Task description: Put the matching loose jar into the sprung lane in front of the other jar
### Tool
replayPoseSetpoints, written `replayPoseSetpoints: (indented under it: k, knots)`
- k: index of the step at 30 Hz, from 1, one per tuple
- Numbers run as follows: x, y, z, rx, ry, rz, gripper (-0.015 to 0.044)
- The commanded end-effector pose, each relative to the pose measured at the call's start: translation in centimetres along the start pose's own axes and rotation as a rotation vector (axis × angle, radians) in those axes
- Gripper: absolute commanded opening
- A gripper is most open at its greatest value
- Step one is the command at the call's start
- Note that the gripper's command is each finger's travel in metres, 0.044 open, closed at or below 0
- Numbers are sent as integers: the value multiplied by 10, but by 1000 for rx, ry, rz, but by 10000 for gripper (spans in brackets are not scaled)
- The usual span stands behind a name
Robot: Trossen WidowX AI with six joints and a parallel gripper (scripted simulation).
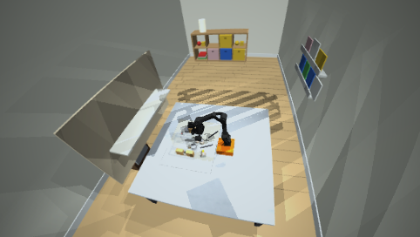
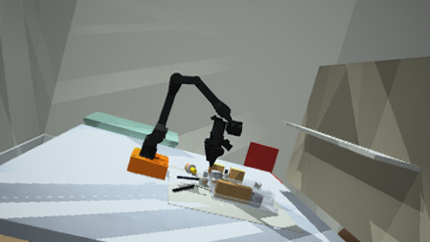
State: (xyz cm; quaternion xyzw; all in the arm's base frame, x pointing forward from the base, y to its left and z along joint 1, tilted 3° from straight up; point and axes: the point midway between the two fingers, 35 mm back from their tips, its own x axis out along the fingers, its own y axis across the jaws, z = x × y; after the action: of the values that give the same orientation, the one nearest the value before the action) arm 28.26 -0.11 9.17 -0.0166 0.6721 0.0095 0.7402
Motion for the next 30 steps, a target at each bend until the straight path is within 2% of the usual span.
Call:
replayPoseSetpoints:
  k: [1,3,7,30]
  knots:
    - [0,-2,-3,36,25,-13,440]
    - [2,-2,-3,36,25,-13,440]
    - [30,-2,-4,36,25,-13,440]
    - [65,-4,-4,36,25,-13,440]
